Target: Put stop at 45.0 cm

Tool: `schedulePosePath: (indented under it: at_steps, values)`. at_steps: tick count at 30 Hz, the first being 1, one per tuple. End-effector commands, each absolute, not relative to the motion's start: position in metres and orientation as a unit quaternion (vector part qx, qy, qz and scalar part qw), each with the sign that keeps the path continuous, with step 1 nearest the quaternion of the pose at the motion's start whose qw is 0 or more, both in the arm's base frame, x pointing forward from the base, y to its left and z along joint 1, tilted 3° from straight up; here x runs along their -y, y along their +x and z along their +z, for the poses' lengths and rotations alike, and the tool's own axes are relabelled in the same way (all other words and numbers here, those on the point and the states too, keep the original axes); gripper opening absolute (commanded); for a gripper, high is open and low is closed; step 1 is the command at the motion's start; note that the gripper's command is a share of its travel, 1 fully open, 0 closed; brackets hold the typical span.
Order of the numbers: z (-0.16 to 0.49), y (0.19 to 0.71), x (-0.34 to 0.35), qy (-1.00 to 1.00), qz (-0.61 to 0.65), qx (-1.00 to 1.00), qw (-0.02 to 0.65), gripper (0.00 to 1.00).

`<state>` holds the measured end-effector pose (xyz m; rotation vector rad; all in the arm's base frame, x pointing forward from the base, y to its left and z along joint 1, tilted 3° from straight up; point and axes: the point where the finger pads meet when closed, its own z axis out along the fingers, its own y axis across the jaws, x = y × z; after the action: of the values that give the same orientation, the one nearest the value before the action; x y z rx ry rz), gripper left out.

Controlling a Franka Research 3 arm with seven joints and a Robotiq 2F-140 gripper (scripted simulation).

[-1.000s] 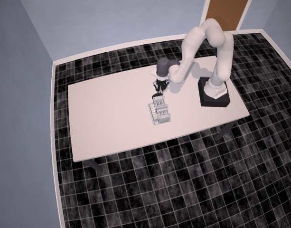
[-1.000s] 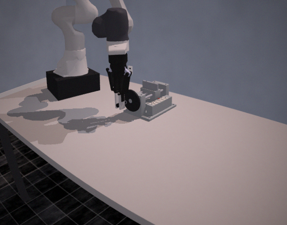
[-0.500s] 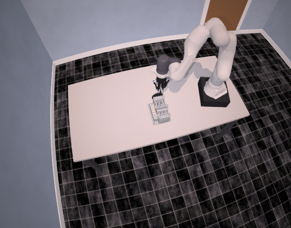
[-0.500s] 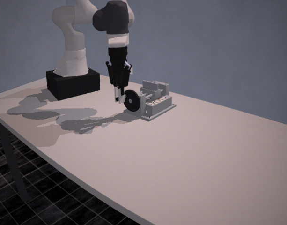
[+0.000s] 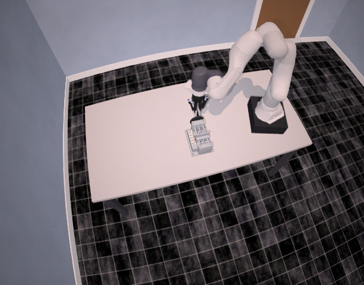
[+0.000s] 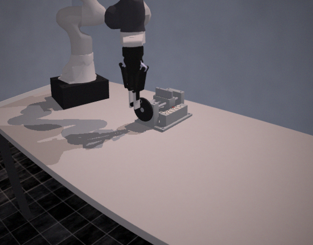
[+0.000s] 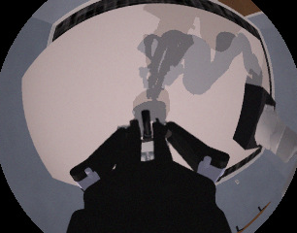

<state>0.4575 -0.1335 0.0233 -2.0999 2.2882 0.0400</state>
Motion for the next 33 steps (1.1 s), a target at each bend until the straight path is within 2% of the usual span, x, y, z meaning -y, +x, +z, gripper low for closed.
schedulePosePath:
  at_steps: [1,33]
  values:
    - [0.024,0.466,0.134,-0.676,0.010,-0.737,0.020,0.04]
    - [0.007,0.497,0.136,-0.676,0.010,-0.737,0.020,0.04]
